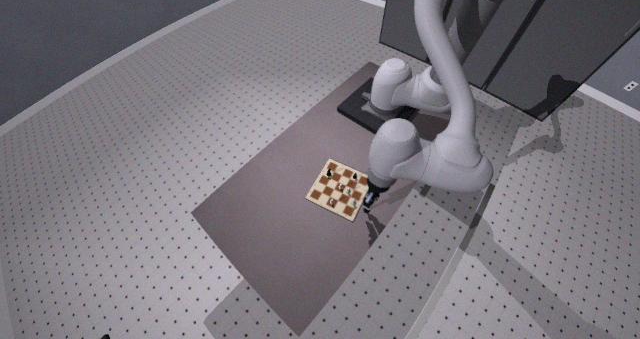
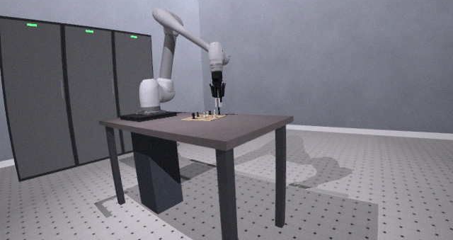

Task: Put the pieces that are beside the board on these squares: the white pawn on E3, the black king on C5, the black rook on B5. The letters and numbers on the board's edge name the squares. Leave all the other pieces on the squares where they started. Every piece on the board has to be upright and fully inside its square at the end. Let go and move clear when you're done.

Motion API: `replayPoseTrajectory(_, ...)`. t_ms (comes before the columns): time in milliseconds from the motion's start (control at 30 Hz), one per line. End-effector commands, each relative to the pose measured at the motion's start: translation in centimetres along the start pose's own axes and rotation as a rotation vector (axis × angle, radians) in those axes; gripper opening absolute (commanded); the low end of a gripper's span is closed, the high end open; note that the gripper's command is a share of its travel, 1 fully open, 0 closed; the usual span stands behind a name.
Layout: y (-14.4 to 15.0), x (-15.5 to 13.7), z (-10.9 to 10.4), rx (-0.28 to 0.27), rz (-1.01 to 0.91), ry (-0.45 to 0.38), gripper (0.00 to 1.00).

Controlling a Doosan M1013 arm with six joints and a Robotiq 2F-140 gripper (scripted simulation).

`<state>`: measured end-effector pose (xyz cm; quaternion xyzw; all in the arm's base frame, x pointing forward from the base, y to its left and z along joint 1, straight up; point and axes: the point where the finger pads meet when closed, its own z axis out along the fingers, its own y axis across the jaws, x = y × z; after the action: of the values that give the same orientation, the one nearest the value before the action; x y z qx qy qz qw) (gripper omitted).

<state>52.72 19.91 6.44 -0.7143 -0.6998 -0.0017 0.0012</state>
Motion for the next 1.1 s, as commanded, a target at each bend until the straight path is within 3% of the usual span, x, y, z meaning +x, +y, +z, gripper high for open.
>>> replayPoseTrajectory(0, 0.0, 0.0, 0.7, 0.000, 0.000, 0.000, 0.25)
replayPoseTrajectory(467, 0.0, 0.0, 3.2, 0.000, 0.000, 0.000, 0.25)
replayPoseTrajectory(1067, 0.0, 0.0, 3.3, 0.000, 0.000, 0.000, 0.25)
